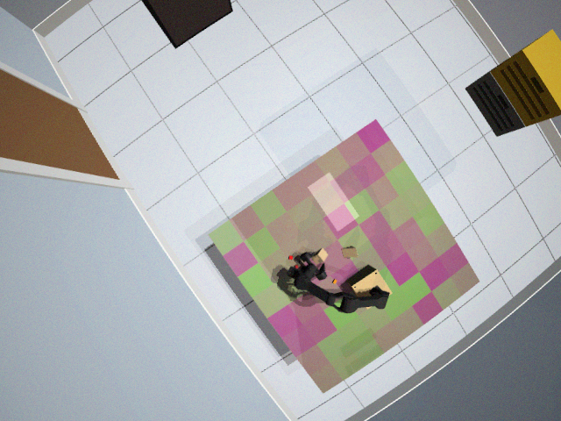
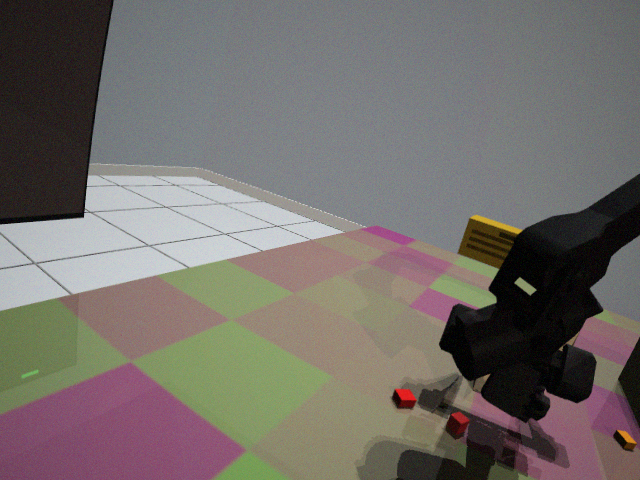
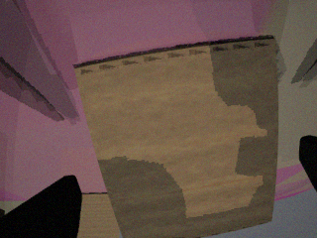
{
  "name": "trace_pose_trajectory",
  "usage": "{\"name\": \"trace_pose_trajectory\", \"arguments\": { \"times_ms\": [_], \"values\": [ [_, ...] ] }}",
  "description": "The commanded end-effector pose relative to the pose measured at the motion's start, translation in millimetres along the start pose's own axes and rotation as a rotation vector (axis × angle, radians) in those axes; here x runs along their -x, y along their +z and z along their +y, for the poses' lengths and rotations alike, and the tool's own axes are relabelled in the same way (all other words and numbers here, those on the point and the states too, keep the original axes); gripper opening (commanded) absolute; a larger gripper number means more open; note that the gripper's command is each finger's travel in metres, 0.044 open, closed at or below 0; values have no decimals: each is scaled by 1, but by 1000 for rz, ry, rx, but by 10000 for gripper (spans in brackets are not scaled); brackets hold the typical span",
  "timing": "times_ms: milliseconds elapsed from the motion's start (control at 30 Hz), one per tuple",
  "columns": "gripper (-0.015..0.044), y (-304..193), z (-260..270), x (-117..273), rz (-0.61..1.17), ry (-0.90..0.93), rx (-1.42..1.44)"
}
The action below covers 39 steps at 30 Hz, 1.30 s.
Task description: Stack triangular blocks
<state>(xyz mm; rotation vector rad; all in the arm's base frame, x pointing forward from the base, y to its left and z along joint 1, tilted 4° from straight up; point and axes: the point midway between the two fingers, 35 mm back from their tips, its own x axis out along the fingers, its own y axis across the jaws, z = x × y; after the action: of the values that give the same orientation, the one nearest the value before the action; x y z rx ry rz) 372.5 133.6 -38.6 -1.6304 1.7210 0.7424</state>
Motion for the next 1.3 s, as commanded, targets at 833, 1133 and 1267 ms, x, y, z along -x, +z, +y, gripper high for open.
{"name": "trace_pose_trajectory", "arguments": {
  "times_ms": [833,1133,1267],
  "values": [
    [183,0,2,-15,2,7,1],
    [0,-17,0,4,3,7,1],
    [0,-30,-1,18,3,7,1]
  ]
}}
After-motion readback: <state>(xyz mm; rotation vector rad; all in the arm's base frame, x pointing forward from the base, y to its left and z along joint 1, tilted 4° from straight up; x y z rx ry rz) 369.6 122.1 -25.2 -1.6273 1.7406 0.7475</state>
